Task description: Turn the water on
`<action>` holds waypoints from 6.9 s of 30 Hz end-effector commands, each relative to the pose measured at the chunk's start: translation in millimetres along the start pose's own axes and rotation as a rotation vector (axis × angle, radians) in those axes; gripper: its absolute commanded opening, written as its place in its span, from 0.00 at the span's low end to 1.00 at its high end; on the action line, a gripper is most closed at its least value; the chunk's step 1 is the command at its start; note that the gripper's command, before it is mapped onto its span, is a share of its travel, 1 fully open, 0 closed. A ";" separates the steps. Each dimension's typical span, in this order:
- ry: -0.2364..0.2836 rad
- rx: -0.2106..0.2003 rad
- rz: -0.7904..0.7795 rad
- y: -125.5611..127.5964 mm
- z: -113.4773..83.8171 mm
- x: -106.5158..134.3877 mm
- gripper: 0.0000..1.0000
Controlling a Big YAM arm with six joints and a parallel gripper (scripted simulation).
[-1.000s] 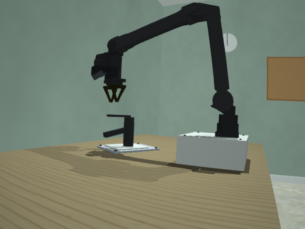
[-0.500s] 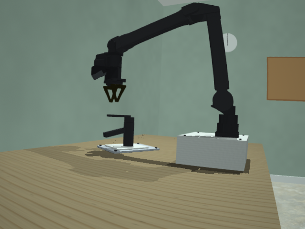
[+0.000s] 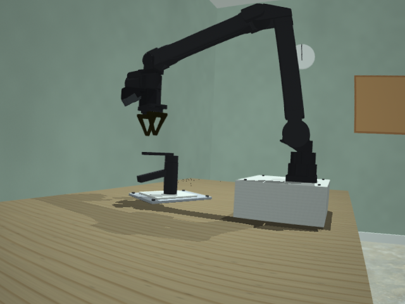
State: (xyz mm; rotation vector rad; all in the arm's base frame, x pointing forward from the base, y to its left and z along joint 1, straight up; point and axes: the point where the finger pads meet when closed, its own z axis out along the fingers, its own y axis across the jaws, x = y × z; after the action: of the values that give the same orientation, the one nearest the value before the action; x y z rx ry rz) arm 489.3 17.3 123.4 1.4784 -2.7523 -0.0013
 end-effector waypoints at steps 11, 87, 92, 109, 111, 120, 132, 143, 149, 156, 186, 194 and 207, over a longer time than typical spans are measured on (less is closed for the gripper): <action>-0.028 0.040 -0.020 -3.9 -10.2 -5.8 0.62; -0.037 0.053 -0.016 -15.3 33.1 -11.2 0.62; -0.037 0.053 -0.016 -15.3 33.0 -11.3 0.62; -0.034 0.049 -0.015 -23.4 36.2 -16.8 0.62; -0.030 0.044 -0.015 -21.9 38.2 -15.7 0.62; -0.023 0.035 -0.015 -16.3 41.2 -11.6 0.62; -0.024 0.035 -0.015 -14.4 39.7 -10.2 0.62; -0.024 0.035 -0.015 -14.0 39.4 -9.9 0.62; -0.024 0.035 -0.015 -13.4 39.5 -9.5 0.62; -0.023 0.034 -0.015 -8.8 39.3 -6.0 0.62; -0.050 0.072 -0.014 -20.0 22.3 -13.8 0.62; -0.050 0.073 -0.014 -20.3 22.0 -13.9 0.62; -0.051 0.073 -0.014 -23.9 21.9 -16.3 0.62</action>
State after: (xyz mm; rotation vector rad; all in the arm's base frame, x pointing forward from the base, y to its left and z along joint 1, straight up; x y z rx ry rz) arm 490.5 17.4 71.2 1.4790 -2.7508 -0.0021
